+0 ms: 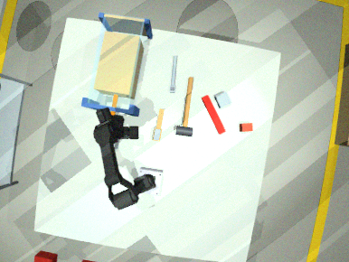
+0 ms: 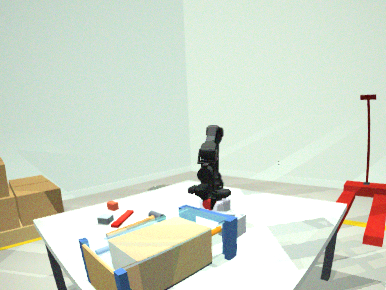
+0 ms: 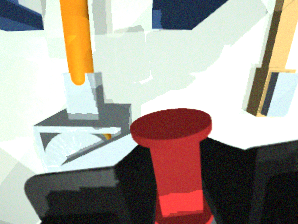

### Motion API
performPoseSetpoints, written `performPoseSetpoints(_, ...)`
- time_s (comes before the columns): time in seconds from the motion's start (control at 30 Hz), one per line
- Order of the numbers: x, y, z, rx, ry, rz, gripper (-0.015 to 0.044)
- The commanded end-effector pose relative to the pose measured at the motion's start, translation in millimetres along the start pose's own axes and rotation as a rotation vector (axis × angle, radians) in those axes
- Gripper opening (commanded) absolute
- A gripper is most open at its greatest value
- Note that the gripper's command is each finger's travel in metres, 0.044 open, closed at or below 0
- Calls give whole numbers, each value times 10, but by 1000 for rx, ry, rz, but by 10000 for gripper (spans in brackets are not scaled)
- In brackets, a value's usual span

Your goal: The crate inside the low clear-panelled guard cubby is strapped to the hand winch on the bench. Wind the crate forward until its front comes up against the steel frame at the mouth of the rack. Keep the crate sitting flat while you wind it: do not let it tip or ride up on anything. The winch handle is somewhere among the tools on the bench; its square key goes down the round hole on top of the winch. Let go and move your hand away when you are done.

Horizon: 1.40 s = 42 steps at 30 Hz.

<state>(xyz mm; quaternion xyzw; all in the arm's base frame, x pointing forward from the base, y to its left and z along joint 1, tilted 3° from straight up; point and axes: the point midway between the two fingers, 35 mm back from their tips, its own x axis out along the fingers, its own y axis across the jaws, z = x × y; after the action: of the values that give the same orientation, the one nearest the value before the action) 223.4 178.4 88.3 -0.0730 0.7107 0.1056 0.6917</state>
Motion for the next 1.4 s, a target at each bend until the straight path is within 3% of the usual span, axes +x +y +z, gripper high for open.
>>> performPoseSetpoints(0.0,10,87,159,-5,-28,17,0)
performPoseSetpoints(1.37,-17,480,526,-5,-31,21,0)
